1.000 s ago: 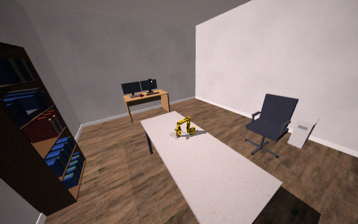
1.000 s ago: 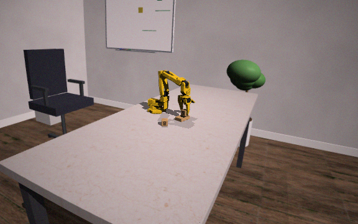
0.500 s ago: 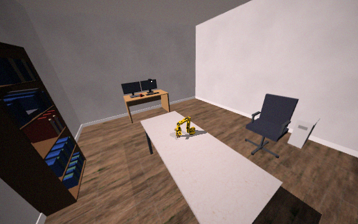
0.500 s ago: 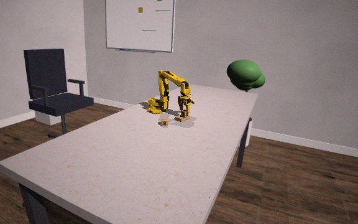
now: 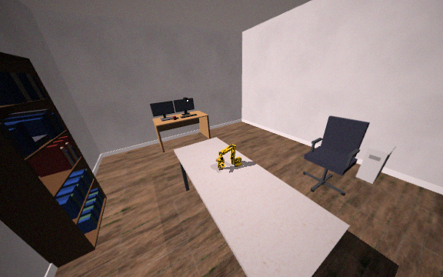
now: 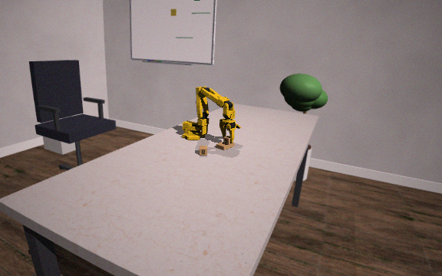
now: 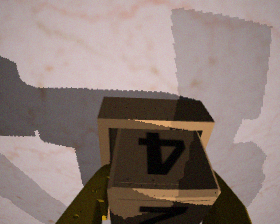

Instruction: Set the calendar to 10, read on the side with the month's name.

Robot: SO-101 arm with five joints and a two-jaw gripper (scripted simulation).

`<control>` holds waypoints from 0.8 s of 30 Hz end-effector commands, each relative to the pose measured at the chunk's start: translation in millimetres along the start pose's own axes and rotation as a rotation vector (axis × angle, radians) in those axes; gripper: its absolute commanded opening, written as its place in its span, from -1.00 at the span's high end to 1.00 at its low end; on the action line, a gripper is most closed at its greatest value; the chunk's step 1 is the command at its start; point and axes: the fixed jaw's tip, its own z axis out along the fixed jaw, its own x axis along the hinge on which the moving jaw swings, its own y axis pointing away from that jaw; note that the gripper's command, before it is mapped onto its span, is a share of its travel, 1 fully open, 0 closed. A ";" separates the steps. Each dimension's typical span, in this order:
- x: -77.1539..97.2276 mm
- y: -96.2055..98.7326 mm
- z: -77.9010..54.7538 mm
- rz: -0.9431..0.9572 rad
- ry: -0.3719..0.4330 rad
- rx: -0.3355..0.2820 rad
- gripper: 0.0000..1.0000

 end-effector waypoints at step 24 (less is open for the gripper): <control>0.6 -1.9 -0.1 0.018 -0.003 0.015 0.68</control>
